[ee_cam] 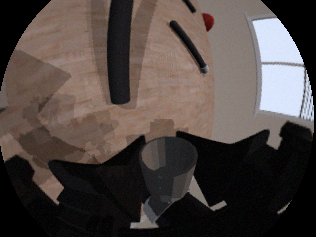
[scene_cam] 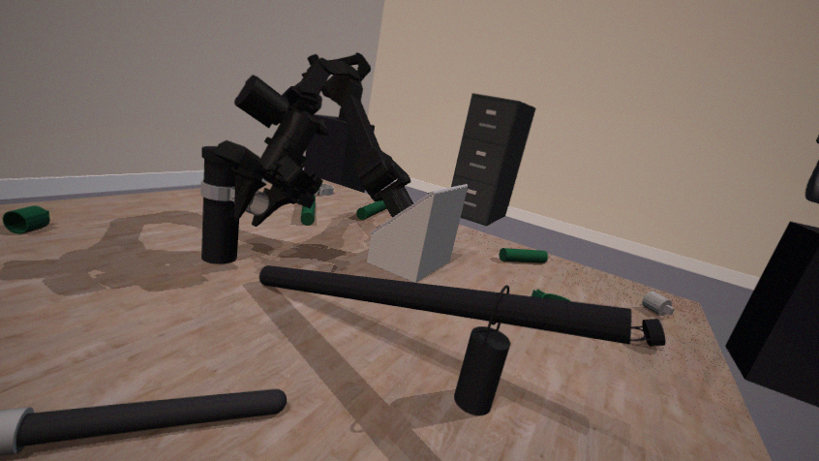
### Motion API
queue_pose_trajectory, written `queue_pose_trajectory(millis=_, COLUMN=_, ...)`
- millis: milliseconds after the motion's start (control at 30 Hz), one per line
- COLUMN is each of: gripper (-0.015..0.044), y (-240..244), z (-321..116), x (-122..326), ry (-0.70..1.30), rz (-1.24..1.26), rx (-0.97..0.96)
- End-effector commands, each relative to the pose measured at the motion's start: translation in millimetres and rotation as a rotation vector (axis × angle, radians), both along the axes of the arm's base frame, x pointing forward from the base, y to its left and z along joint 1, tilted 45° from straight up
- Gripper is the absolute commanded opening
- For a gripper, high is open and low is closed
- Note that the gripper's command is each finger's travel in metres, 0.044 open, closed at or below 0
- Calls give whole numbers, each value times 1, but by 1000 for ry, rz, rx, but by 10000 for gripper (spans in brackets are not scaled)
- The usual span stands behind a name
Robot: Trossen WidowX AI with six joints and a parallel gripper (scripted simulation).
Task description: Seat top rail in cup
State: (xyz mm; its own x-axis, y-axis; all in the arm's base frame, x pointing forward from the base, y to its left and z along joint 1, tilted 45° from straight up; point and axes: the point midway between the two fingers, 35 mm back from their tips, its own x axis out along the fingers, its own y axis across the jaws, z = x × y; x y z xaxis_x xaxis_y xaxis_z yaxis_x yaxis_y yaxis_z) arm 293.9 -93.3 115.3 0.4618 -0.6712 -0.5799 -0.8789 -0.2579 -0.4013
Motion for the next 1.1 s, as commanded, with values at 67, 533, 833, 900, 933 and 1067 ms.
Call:
queue_pose_trajectory(millis=67, gripper=0, y=0, z=0, x=0, ry=3, rz=7, rx=2)
queue_pose_trajectory(millis=533, gripper=0, y=0, z=0, x=-2, ry=14, rz=17, rx=4)
queue_pose_trajectory(millis=833, gripper=79, y=0, z=0, x=-2, ry=14, rz=17, rx=4)
queue_pose_trajectory(millis=900, gripper=131, y=0, z=0, x=-2, ry=14, rz=17, rx=4)
queue_pose_trajectory(millis=933, gripper=158, y=0, z=0, x=-2, ry=14, rz=17, rx=4)
queue_pose_trajectory(millis=1067, gripper=263, y=1, z=0, x=-2, ry=14, rz=17, rx=5)
